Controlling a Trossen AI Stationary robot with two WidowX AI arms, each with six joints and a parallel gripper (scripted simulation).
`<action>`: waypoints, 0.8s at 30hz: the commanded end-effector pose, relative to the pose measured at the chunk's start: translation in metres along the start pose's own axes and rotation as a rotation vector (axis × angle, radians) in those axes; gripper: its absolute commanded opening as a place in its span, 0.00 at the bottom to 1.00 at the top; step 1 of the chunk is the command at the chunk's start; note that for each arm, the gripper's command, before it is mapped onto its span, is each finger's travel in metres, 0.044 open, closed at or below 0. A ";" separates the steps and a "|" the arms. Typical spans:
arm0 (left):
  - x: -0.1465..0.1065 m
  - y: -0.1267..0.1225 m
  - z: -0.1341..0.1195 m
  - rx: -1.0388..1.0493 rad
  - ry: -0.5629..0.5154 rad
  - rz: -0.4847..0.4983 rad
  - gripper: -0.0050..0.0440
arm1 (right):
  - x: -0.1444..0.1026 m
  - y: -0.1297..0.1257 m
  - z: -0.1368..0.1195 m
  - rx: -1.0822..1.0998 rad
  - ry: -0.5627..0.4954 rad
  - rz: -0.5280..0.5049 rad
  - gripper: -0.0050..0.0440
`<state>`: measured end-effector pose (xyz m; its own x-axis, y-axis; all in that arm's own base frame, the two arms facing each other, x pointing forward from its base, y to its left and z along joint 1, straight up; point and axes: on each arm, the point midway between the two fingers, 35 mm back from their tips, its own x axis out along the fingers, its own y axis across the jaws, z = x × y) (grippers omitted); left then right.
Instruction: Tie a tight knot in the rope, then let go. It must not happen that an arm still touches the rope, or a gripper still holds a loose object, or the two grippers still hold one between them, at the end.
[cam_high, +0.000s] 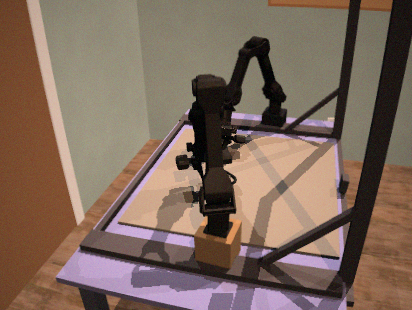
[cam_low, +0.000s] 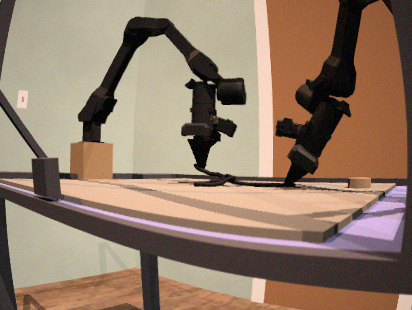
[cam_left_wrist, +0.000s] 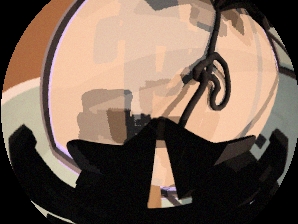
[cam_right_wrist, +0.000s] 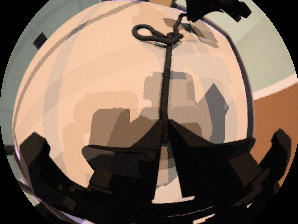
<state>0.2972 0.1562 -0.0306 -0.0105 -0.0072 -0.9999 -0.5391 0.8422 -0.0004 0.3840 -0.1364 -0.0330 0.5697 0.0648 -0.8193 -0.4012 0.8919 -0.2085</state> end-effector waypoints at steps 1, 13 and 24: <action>-0.013 0.017 -0.002 -0.002 -0.036 0.000 0.13 | -0.004 -0.005 0.006 -0.008 -0.017 -0.015 0.16; -0.017 0.040 -0.010 -0.002 -0.036 0.001 0.13 | -0.004 -0.005 0.006 -0.008 -0.017 -0.015 0.16; -0.019 0.058 -0.018 -0.002 -0.035 0.002 0.13 | -0.004 -0.005 0.006 -0.008 -0.017 -0.015 0.16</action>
<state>0.2526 0.1901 -0.0208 -0.0050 -0.0054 -1.0000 -0.5435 0.8394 -0.0019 0.3841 -0.1364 -0.0330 0.5697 0.0647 -0.8193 -0.4012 0.8919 -0.2085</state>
